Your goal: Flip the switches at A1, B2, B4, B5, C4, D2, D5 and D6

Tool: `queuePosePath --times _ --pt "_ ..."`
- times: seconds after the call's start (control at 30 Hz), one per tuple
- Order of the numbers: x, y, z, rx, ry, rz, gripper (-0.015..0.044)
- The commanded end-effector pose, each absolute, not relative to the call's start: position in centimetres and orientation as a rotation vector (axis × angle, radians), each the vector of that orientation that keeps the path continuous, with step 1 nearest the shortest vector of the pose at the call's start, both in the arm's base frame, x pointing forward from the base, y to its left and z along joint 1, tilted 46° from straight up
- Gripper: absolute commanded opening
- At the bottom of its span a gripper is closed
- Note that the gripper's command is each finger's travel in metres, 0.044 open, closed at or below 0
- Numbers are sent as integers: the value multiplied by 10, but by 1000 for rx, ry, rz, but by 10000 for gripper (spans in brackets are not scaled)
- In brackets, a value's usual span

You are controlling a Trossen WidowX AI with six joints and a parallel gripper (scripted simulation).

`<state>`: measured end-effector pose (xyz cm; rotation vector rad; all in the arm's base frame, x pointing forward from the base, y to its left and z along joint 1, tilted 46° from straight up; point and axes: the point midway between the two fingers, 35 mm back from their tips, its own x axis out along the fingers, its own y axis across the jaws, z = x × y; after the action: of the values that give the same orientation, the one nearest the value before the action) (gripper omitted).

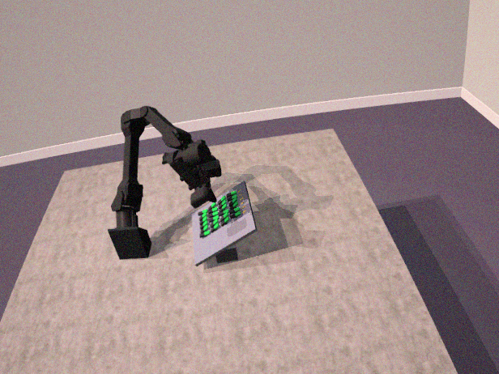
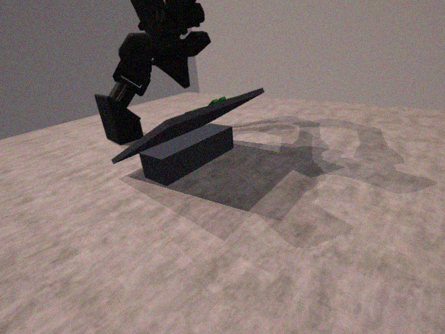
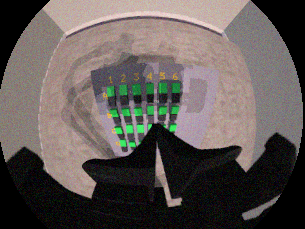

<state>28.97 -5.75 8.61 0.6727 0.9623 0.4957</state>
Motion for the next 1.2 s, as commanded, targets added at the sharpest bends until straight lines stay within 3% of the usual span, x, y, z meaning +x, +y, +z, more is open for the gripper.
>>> queuePosePath --times 0.0,0.27,1.17 --pt "285 -63 96 666 948 502 0" --pt "287 -79 80 665 947 502 0" --pt "316 -42 48 660 969 513 0"
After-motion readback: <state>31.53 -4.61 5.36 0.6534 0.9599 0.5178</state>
